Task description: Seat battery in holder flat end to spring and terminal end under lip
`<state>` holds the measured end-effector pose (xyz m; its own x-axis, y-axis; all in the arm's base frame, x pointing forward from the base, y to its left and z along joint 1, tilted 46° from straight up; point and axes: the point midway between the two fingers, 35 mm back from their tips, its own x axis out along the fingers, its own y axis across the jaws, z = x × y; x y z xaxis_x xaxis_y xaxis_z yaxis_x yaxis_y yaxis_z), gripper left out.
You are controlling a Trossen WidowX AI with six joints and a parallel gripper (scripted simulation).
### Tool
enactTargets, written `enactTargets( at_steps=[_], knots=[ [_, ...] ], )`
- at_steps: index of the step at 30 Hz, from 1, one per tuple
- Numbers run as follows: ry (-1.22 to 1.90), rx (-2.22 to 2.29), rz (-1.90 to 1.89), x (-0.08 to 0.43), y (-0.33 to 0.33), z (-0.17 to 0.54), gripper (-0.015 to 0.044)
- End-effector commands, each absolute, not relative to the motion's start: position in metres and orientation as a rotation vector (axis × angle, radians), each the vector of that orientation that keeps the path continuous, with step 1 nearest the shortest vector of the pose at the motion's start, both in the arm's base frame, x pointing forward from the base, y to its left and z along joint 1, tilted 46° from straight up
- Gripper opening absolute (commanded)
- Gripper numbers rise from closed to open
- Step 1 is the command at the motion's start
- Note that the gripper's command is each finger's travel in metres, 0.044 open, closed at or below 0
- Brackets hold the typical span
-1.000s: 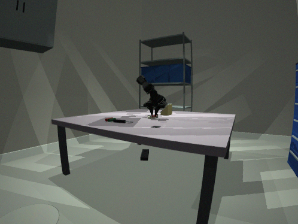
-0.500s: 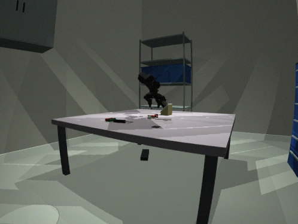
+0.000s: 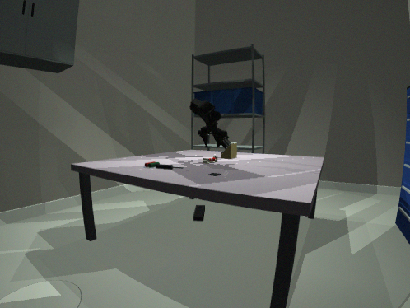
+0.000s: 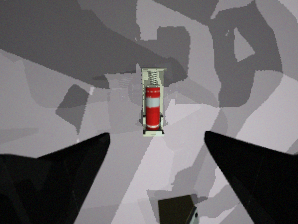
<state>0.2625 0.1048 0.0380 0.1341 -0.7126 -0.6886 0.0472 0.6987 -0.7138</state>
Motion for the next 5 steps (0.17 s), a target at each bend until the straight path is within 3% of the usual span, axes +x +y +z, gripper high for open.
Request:
enactTargets(
  at_steps=[1, 5],
  knots=[
    [1.333, -0.605, -0.603, 0.2632, 0.1065, 0.0393, 0.044],
    [1.333, -0.605, -0.603, 0.2632, 0.1065, 0.0393, 0.044]
  ],
)
